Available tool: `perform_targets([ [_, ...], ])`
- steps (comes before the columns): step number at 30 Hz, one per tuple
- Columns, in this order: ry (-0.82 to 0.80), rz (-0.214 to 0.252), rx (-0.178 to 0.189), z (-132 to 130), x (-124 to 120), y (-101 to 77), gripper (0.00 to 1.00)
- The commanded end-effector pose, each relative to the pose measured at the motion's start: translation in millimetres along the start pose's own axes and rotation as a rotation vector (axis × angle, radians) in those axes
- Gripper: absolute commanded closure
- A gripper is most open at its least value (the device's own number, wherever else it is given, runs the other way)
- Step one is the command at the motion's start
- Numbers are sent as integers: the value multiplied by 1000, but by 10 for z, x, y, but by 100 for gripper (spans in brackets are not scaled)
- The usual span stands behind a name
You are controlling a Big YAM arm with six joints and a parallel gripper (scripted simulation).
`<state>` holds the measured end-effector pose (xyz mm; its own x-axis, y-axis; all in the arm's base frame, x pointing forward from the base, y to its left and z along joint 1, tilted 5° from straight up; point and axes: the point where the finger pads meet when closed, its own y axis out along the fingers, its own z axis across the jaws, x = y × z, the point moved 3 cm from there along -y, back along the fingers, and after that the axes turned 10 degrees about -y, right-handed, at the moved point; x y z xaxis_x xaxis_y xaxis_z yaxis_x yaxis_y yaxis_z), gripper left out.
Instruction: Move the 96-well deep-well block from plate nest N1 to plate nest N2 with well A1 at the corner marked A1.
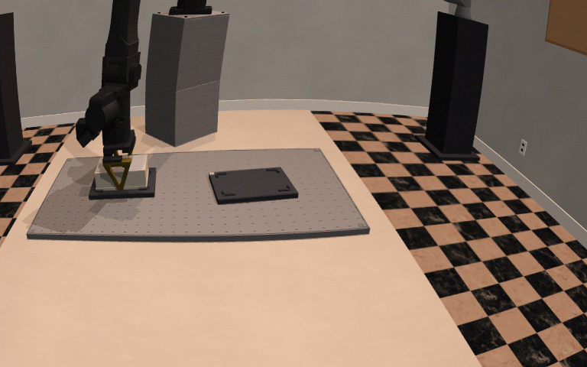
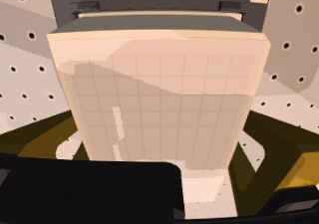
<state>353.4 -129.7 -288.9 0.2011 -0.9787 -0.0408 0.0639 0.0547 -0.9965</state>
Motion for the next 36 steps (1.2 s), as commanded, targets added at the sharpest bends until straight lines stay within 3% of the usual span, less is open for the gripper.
perform_targets([
  [1, -9, -11, 11, 93, -8, -159, 100],
  [36, 0, -13, 12, 35, 61, -679, 100],
])
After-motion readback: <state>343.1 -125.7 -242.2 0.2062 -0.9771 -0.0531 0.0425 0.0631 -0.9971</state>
